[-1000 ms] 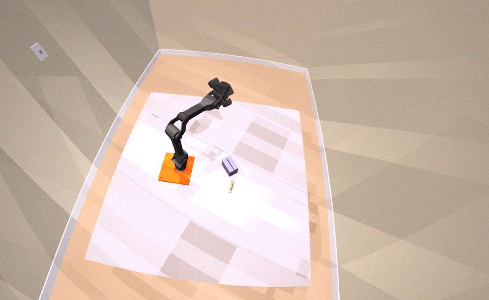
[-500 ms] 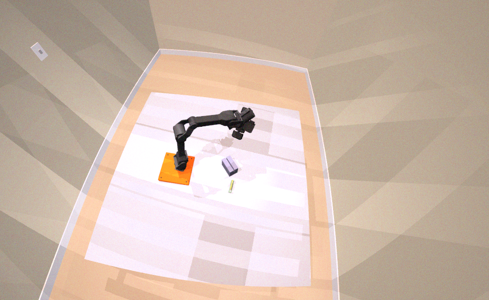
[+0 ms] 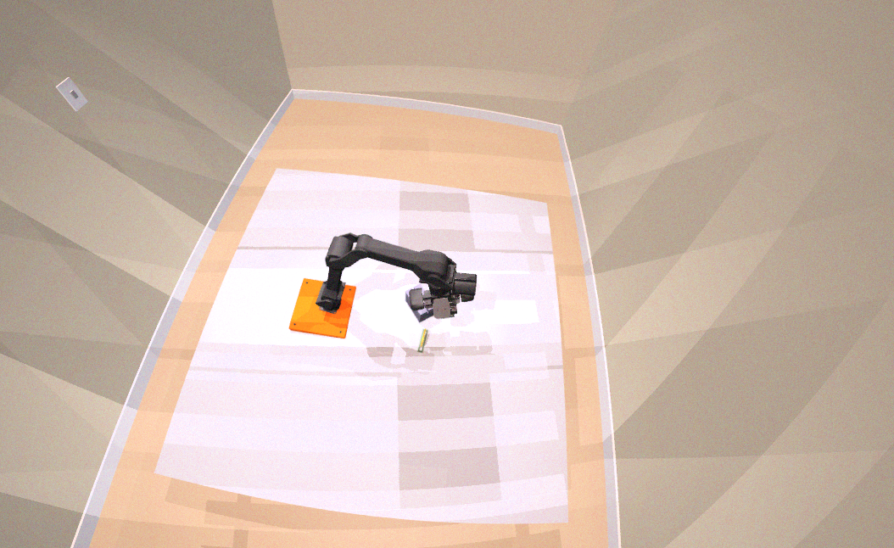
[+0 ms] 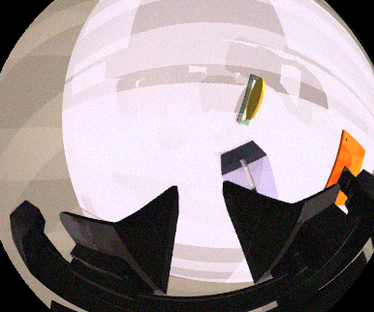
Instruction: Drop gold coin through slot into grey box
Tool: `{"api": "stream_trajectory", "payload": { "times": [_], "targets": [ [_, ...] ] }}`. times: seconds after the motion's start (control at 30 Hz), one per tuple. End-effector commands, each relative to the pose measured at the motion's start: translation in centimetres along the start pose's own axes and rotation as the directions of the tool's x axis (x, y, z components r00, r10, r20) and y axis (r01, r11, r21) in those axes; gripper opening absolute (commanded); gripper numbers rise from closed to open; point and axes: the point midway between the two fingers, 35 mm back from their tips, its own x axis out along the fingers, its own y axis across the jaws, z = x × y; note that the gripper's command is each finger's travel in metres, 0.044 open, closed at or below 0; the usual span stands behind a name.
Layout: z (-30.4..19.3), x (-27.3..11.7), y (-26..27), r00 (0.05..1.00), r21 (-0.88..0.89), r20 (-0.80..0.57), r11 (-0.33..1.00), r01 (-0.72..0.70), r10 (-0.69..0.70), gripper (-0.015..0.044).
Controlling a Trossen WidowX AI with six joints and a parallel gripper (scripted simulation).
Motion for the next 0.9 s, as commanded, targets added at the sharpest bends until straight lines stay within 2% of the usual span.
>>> {"api": "stream_trajectory", "payload": {
  "times": [0.0, 0.07, 0.3, 0.47, 0.87],
  "targets": [
    [5.8, -0.8, -4.4, 0.986, 0.276, 0.057, 0.952, 0.134, -0.155, 0.0161],
    [7.2, -1.1, -5.8, 0.978, 0.35, 0.062, 0.922, 0.168, -0.201, 0.0161],
    [7.0, -1.1, -6.0, 0.976, 0.359, 0.062, 0.917, 0.172, -0.207, 0.0161],
    [7.2, 2.1, -6.7, 0.976, 0.359, 0.062, 0.917, 0.172, -0.207, 0.0161],
    [7.0, 3.8, -7.0, 0.976, 0.359, 0.061, 0.917, 0.172, -0.207, 0.0161]
  ]
}}
